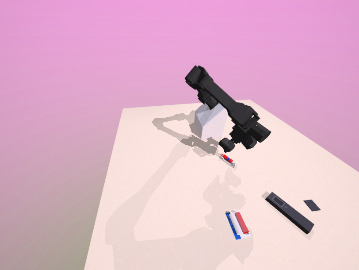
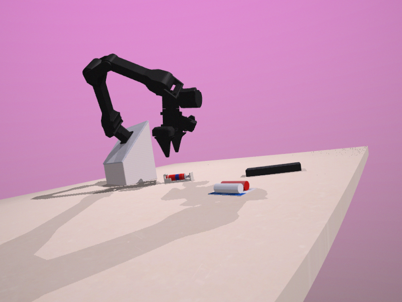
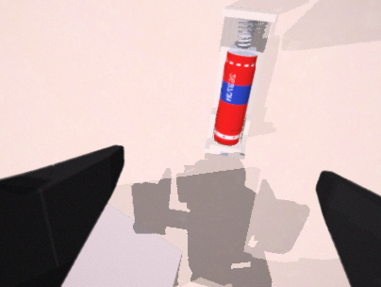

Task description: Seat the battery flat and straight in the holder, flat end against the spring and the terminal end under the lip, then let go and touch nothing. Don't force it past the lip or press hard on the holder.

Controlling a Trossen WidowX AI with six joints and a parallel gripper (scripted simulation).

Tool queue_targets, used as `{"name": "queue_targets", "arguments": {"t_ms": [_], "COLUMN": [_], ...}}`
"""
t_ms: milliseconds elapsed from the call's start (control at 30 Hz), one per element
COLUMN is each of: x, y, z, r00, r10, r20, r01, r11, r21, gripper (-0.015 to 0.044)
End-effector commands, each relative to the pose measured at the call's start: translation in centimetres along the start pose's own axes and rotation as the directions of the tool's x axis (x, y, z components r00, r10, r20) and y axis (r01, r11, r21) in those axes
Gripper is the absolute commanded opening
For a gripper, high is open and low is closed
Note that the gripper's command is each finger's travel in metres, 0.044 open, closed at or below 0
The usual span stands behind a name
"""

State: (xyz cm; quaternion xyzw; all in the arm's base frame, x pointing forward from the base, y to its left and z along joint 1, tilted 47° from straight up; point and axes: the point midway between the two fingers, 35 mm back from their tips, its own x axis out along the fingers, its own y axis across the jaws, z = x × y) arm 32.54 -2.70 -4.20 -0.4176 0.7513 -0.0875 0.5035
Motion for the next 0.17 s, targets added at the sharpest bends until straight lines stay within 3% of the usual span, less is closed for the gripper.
{"name": "queue_targets", "arguments": {"t_ms": [0, 133], "x": [-0.03, -0.03], "y": [0.07, 0.07], "z": [0.00, 0.00], "r00": [1.000, 1.000], "r10": [0.004, 0.004], "r20": [0.000, 0.000], "r01": [-0.004, -0.004], "r11": [1.000, 1.000], "r21": [0.005, 0.005], "gripper": [0.0440, 0.0440]}}
